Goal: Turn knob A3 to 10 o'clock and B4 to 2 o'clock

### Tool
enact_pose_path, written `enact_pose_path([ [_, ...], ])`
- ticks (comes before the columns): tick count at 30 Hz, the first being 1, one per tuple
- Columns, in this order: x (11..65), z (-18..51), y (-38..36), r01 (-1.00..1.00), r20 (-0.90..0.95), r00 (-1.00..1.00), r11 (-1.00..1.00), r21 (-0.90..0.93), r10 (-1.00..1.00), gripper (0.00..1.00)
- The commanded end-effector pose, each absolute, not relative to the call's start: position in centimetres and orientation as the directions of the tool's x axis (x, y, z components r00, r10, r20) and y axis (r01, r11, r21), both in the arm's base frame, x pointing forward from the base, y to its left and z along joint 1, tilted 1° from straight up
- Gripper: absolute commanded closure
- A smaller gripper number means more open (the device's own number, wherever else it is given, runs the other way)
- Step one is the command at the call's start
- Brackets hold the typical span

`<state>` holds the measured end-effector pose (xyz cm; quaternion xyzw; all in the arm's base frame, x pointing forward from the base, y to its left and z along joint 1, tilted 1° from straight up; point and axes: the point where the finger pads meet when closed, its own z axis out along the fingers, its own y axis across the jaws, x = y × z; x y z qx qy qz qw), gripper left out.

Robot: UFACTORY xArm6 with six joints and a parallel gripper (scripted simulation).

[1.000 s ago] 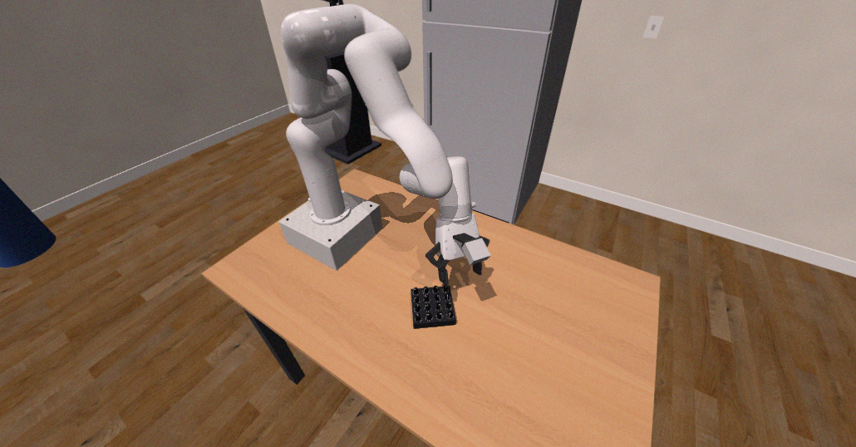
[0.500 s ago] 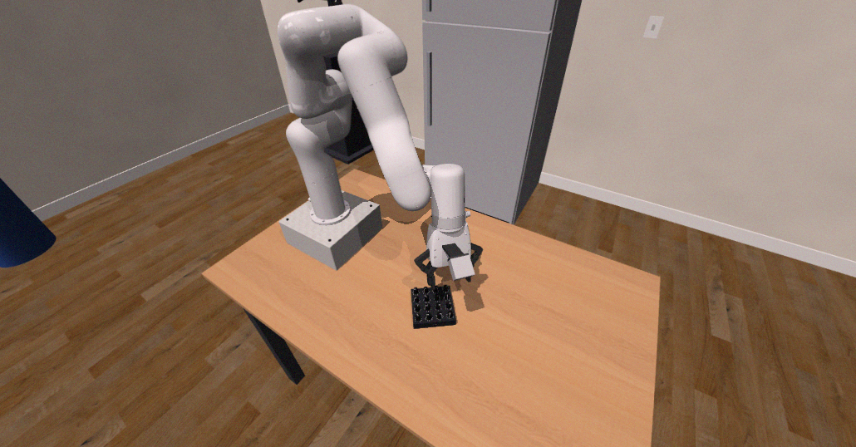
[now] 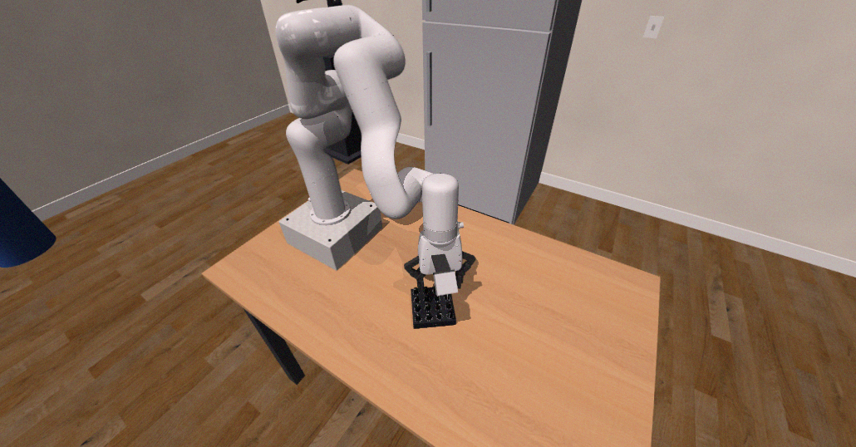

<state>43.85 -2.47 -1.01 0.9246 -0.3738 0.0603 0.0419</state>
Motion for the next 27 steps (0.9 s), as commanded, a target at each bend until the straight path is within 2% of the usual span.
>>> enact_pose_path([
  [1, 43.5, -1.1, -3.2, -0.722, 0.089, 0.691, -0.692, 0.022, -0.718, 0.0],
  [10, 42.6, -1.7, -4.4, -0.772, 0.004, 0.635, -0.635, 0.014, -0.772, 0.0],
  [27, 42.5, -1.7, -4.5, -0.776, -0.004, 0.63, -0.63, 0.013, -0.776, 0.0],
])
